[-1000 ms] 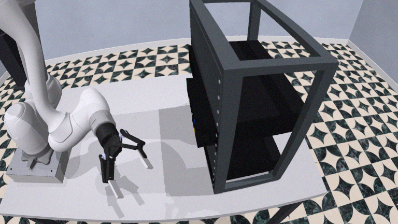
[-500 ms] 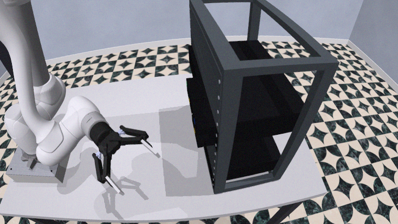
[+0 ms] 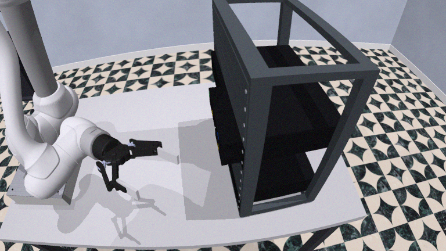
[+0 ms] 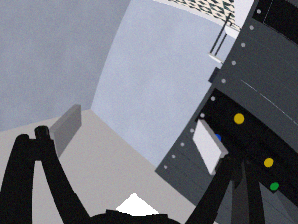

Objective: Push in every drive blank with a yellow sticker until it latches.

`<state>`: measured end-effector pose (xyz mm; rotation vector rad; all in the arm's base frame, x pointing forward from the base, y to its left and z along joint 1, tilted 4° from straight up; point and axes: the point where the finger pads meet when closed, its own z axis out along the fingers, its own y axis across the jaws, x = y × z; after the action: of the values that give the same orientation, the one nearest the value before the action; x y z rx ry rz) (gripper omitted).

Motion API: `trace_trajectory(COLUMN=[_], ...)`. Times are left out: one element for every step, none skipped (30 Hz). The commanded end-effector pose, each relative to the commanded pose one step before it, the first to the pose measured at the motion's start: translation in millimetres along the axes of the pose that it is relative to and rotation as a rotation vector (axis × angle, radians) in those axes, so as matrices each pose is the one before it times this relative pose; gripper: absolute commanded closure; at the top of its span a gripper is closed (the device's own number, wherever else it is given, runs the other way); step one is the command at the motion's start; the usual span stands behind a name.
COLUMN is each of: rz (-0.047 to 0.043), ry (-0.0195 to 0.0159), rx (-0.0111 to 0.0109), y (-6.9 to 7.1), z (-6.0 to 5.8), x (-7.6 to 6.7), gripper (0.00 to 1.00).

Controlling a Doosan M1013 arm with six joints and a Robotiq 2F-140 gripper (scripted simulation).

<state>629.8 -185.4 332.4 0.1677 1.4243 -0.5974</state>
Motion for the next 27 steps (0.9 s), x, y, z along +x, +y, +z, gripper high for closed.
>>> trace_trajectory(rz=[-0.07405,-0.03266,-0.03252,-0.03236,-0.03217,-0.03196,-0.03173,-0.03148,-0.0312,-0.0309,-0.03058,-0.03024,-0.02988,-0.02949,-0.02909,0.0,0.0,-0.02867,-0.02823,-0.02777,-0.02729,-0.0268,-0.02629,-0.02576,-0.02523,-0.02467,-0.02411], ry=[-0.0182,-0.00924,-0.0094,-0.00955,-0.00969,-0.00981,-0.00991,-0.01001,-0.01008,-0.01015,-0.01019,-0.01023,-0.01025,-0.01026,-0.01025,0.0,0.0,-0.01023,-0.0102,-0.01015,-0.01009,-0.01002,-0.00994,-0.00984,-0.00974,-0.00962,-0.00949], rx=[-0.04522,-0.01523,-0.01496,-0.01468,-0.0144,-0.01411,-0.01382,-0.01352,-0.01322,-0.01292,-0.01262,-0.01231,-0.01201,-0.0117,-0.01139,0.0,0.0,-0.01108,-0.01078,-0.01047,-0.01016,-0.00986,-0.00955,-0.00925,-0.00895,-0.00865,-0.00836], y=[3.0,1.73,1.72,1.72,1.72,1.72,1.72,1.72,1.73,1.73,1.74,1.75,1.75,1.76,1.76,0.0,0.0,1.76,1.76,1.76,1.76,1.75,1.74,1.73,1.72,1.7,1.68], z=[-1.31,-1.21,-1.29,-1.37,-1.44,-1.51,-1.57,-1.63,-1.68,-1.73,-1.77,-1.81,-1.85,-1.87,-1.9,0.0,0.0,-1.92,-1.93,-1.94,-1.94,-1.94,-1.94,-1.93,-1.92,-1.9,-1.88], x=[-6.61,-2.73,-2.7,-2.66,-2.63,-2.6,-2.57,-2.55,-2.52,-2.5,-2.48,-2.46,-2.45,-2.43,-2.42,0.0,0.0,-2.41,-2.4,-2.38,-2.37,-2.36,-2.35,-2.34,-2.33,-2.31,-2.3], gripper=[0.0,0.0,0.0,0.0,0.0,0.0,0.0,0.0,0.0,0.0,0.0,0.0,0.0,0.0,0.0,0.0,0.0,0.0,0.0,0.0,0.0,0.0,0.0,0.0,0.0,0.0,0.0])
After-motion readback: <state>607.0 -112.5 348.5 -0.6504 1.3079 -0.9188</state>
